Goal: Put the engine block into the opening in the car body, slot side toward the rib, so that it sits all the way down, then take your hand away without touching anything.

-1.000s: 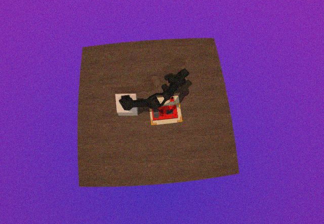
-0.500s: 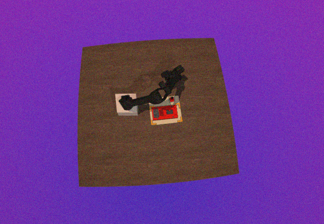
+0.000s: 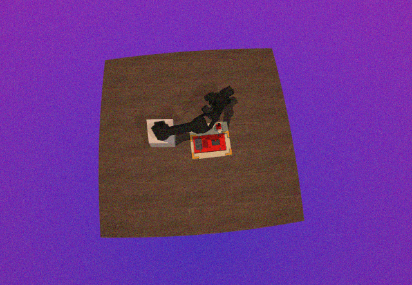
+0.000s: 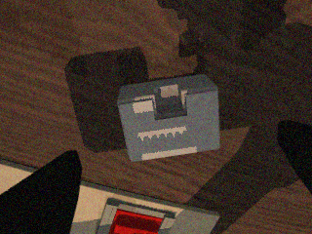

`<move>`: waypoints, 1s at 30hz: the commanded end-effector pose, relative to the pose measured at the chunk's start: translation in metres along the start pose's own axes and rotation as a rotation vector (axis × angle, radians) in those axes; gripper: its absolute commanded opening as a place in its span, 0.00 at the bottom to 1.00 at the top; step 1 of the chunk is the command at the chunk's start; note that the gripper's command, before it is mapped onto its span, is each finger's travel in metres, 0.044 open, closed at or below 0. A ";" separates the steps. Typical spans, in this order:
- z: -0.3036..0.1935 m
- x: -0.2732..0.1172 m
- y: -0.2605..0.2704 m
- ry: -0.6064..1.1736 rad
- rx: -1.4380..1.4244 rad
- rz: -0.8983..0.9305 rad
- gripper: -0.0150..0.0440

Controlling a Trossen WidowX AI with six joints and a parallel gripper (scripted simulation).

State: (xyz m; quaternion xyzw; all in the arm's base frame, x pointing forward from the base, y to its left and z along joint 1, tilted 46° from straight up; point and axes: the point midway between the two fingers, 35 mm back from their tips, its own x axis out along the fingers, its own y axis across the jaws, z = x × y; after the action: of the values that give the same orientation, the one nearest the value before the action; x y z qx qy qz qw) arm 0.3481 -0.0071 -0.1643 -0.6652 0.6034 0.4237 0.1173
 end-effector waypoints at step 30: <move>0.000 0.036 0.002 0.007 -0.009 0.006 0.59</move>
State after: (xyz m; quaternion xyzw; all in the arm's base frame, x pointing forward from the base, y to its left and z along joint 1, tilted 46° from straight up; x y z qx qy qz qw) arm 0.3435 -0.0321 -0.1889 -0.6642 0.6045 0.4245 0.1149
